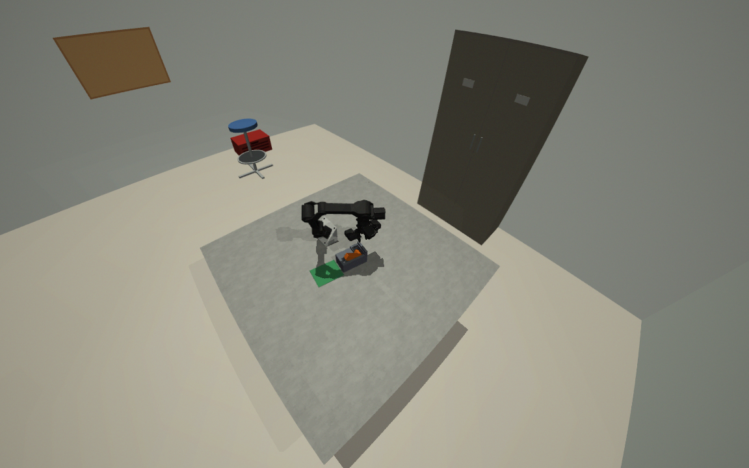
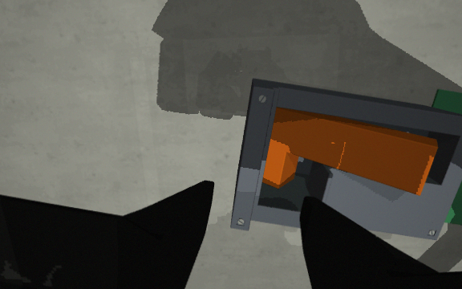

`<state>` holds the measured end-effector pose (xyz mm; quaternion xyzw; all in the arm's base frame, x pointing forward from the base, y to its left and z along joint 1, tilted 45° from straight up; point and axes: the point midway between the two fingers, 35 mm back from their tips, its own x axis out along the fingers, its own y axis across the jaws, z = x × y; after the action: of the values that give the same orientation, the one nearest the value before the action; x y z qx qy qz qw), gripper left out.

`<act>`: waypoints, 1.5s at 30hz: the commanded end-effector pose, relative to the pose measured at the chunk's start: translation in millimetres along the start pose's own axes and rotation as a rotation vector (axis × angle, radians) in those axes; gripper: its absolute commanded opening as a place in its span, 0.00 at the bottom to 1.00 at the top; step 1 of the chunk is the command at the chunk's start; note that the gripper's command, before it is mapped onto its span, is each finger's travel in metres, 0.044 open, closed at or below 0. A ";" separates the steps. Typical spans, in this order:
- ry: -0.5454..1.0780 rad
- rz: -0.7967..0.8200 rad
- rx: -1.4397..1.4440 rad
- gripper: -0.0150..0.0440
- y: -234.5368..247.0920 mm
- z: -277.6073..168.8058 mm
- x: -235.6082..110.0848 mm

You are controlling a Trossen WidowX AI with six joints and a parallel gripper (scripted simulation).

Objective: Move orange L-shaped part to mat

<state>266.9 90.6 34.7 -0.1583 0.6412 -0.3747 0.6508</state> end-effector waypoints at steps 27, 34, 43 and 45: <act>0.001 0.000 0.000 0.56 0.3 0.5 6.4; 0.008 -0.004 0.006 0.56 -2.3 -0.7 68.3; 0.008 -0.004 0.007 0.56 -2.5 -0.8 73.1; 0.008 -0.004 0.007 0.56 -2.4 -0.7 76.1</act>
<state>259.4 41.1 -14.9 -0.1512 0.6416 -0.3788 0.6496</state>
